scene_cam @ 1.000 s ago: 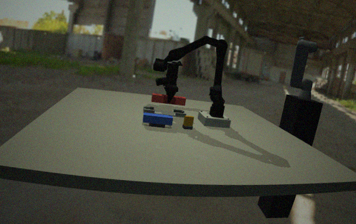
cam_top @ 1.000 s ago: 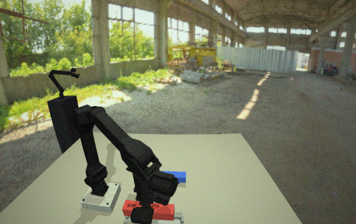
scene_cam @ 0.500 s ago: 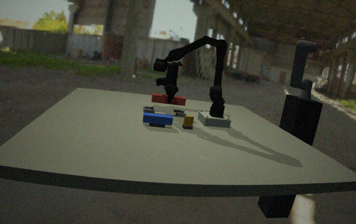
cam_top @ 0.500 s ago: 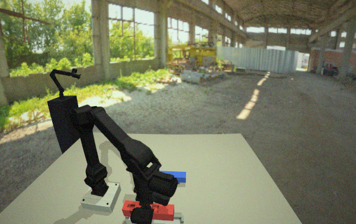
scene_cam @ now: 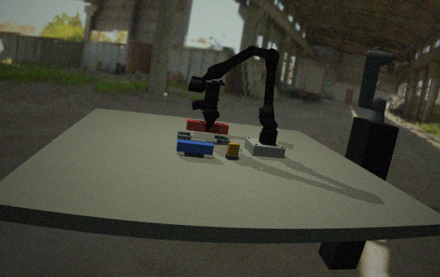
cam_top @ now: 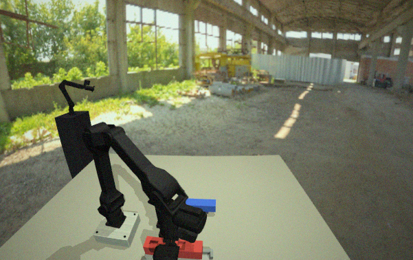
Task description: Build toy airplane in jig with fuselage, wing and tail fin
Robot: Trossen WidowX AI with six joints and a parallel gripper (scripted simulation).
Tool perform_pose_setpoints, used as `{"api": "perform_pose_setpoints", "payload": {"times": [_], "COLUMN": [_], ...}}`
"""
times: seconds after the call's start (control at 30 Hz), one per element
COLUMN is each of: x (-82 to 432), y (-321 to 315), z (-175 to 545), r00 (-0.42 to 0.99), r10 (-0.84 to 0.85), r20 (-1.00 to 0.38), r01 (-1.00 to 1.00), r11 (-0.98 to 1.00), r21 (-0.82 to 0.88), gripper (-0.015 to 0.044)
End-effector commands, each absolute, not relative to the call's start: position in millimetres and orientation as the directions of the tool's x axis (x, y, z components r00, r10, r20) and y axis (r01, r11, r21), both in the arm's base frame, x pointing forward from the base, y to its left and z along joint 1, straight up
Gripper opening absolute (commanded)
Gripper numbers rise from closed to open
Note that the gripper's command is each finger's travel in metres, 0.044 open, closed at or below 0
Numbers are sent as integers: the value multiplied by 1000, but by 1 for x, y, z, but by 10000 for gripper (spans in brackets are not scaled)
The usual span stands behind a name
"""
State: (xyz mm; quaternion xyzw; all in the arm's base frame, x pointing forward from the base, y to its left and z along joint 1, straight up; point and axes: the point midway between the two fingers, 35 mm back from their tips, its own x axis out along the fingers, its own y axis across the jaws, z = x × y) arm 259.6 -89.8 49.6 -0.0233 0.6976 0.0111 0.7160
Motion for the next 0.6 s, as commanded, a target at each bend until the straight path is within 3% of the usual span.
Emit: {"api": "perform_pose_setpoints", "payload": {"times": [0.0,0.43,0.57], "x": [259,259,259], "y": [-89,-89,-90], "z": [43,26,28], "r00": [26,26,25], "r10": [-14,-14,-16], "r20": [-1000,-1000,-1000], "r01": [-55,-55,-48], "r11": [998,998,999], "r21": [-16,-16,-17], "gripper": [196,196,169]}}
